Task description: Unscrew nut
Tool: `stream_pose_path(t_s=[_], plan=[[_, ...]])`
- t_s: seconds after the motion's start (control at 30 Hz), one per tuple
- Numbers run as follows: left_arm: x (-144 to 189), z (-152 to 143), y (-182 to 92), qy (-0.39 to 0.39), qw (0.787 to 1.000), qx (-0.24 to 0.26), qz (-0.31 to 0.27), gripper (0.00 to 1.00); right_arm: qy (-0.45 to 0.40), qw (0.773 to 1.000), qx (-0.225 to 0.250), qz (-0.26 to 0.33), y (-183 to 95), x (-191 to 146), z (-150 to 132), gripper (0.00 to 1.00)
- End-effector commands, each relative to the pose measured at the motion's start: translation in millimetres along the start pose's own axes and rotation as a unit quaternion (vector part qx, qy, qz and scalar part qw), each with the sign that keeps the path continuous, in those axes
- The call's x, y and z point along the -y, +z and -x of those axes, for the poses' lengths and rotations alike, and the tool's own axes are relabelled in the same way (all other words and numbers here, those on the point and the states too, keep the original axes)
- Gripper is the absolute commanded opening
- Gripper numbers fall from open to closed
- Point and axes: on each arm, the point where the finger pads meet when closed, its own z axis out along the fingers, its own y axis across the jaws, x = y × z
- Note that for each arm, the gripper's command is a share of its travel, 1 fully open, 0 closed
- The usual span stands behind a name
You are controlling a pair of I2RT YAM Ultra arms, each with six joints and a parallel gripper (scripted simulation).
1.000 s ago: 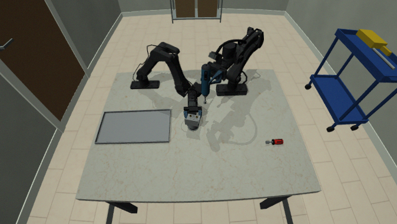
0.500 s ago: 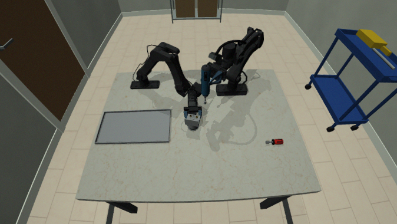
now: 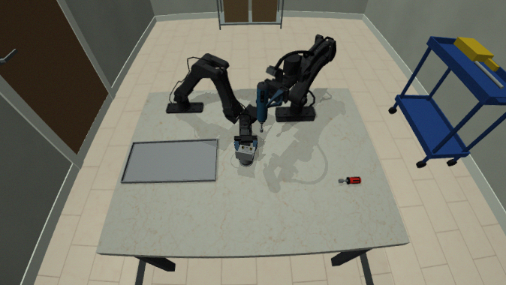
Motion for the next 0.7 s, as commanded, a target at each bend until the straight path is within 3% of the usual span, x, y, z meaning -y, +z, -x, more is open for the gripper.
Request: stream_pose_path(t_s=[0.0, 0.67], plan=[[0, 37, 4, 0.003, 0.998, 0.059, 0.001, 0.42, 0.020, 1.000, 0.011, 0.002, 3, -7, 16, 0.59], [-1, 37, 23, 0.003, 0.998, 0.059, 0.001, 0.42, 0.020, 1.000, 0.011, 0.002, 3, -7, 16, 0.59]])
